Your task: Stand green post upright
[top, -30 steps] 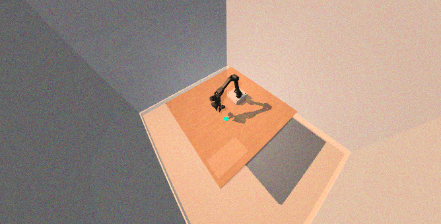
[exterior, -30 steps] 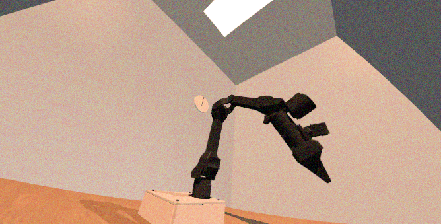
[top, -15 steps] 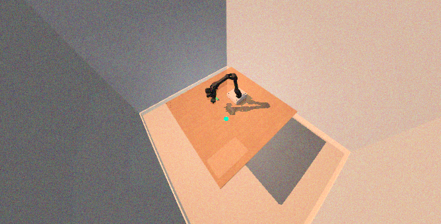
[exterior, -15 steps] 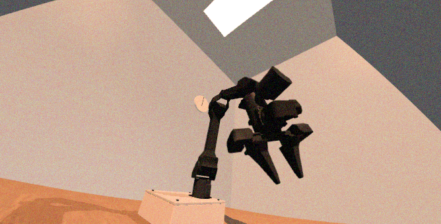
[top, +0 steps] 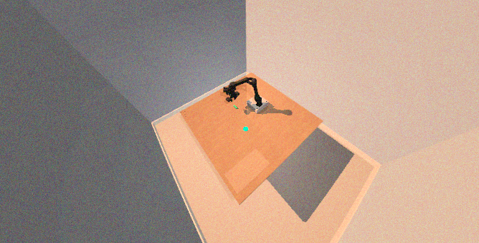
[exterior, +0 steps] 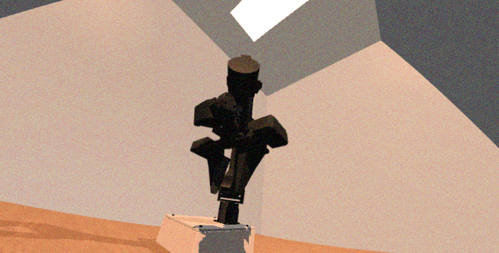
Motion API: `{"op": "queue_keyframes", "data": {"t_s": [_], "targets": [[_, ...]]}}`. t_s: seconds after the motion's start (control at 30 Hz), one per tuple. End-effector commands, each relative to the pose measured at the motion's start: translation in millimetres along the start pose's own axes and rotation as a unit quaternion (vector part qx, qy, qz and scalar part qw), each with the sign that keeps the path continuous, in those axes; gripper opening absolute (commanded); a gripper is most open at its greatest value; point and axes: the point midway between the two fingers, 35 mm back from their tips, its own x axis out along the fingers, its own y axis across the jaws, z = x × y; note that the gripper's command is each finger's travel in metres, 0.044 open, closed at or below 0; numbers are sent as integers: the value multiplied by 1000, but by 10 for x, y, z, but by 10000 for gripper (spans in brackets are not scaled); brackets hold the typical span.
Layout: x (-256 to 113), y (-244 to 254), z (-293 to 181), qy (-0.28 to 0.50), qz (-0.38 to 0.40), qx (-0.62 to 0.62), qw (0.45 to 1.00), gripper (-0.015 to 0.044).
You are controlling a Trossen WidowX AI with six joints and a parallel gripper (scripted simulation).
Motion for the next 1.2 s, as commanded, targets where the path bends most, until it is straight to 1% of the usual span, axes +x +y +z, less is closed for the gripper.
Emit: {"op": "queue_keyframes", "data": {"t_s": [0.0,0.07,0.13,0.4,0.47,0.57,0.83,1.0,1.17], "targets": [[-10,-129,66,0,-15,42,999,233],[-10,-129,66,0,-15,42,999,233],[69,-122,78,0,-15,42,999,233],[1008,-143,85,0,-15,42,999,233],[1154,-165,63,1,-15,42,999,233],[1171,-168,60,1,-15,42,999,233],[1171,-168,60,1,-15,42,999,23],[1152,-164,64,1,-15,42,999,23],[1010,-143,85,0,-15,42,999,23]]}}
